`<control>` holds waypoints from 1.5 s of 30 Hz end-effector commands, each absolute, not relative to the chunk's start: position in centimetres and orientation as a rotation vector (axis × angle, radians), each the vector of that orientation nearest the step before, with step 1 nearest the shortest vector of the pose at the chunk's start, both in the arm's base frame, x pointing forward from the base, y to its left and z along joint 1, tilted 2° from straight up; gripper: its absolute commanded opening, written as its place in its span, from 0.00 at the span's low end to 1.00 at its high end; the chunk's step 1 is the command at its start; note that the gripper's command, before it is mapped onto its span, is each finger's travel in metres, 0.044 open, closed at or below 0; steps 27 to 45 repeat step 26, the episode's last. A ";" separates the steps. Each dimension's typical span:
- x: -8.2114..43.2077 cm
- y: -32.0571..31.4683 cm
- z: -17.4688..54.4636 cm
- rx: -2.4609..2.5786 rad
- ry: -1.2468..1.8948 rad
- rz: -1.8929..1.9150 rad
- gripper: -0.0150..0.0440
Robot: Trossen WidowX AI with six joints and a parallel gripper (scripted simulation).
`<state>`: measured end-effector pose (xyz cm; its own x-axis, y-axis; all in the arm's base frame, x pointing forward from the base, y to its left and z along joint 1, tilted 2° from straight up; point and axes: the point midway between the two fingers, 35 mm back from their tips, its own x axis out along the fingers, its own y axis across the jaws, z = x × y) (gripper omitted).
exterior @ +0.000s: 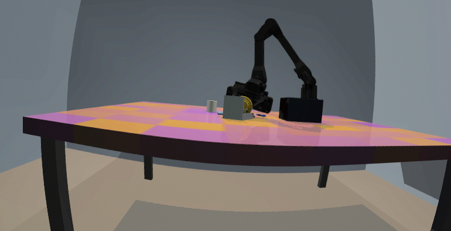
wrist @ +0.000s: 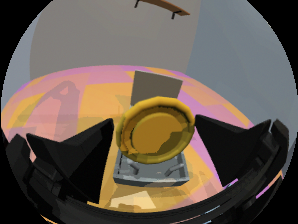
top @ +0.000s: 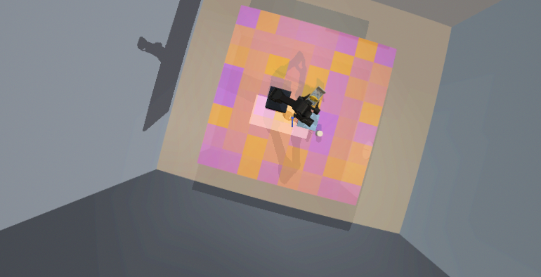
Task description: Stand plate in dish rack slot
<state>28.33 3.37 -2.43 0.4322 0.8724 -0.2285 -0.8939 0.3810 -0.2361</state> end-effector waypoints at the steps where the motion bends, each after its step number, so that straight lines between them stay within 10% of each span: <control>1: 28.7 3.6 -1.2 -0.348 0.083 1.138 0.93; 14: 28.2 4.0 9.1 -0.383 0.004 1.095 0.93; 45: 29.9 3.1 9.0 -0.297 0.256 1.045 0.93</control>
